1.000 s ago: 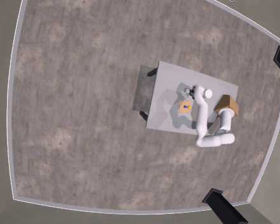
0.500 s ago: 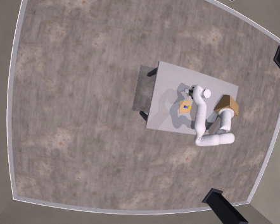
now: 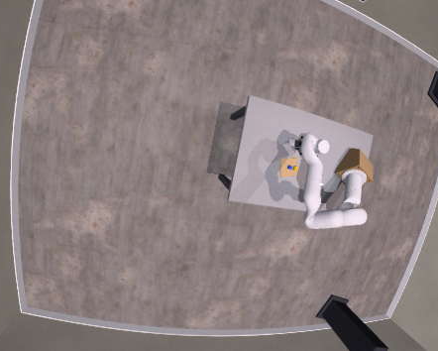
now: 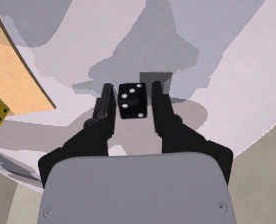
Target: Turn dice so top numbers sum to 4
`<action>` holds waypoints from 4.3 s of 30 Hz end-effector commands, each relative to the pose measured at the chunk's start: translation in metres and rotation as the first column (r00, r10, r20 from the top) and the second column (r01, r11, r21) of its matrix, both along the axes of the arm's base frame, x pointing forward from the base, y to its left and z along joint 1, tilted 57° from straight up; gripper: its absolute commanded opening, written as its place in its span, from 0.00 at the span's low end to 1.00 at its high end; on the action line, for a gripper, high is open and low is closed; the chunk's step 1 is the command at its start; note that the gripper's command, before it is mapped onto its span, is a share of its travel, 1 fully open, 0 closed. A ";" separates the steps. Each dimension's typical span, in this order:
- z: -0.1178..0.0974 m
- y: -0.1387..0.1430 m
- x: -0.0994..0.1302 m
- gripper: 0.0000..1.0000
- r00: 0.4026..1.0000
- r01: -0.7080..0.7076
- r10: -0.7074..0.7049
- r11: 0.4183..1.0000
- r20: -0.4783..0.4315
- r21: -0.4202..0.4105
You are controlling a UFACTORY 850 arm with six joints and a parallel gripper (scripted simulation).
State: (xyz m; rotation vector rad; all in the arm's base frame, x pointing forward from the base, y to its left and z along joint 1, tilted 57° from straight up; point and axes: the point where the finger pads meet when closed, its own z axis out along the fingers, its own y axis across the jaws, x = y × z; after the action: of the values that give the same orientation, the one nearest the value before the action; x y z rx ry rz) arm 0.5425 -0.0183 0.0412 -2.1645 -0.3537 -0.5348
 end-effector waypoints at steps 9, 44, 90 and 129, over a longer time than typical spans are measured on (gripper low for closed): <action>0.000 -0.001 0.000 0.42 1.000 0.001 -0.001 1.000 0.001 0.000; 0.000 -0.001 0.000 0.21 1.000 0.001 -0.001 1.000 0.001 0.000; 0.055 -0.081 -0.025 0.21 1.000 0.001 -0.001 1.000 0.001 0.000; 0.212 0.022 -0.009 0.21 0.996 0.051 -0.049 0.998 -0.072 0.020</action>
State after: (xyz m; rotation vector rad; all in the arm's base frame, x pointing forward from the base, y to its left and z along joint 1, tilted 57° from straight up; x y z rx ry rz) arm 0.5316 0.0012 0.2552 -2.1694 -0.2537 -0.4840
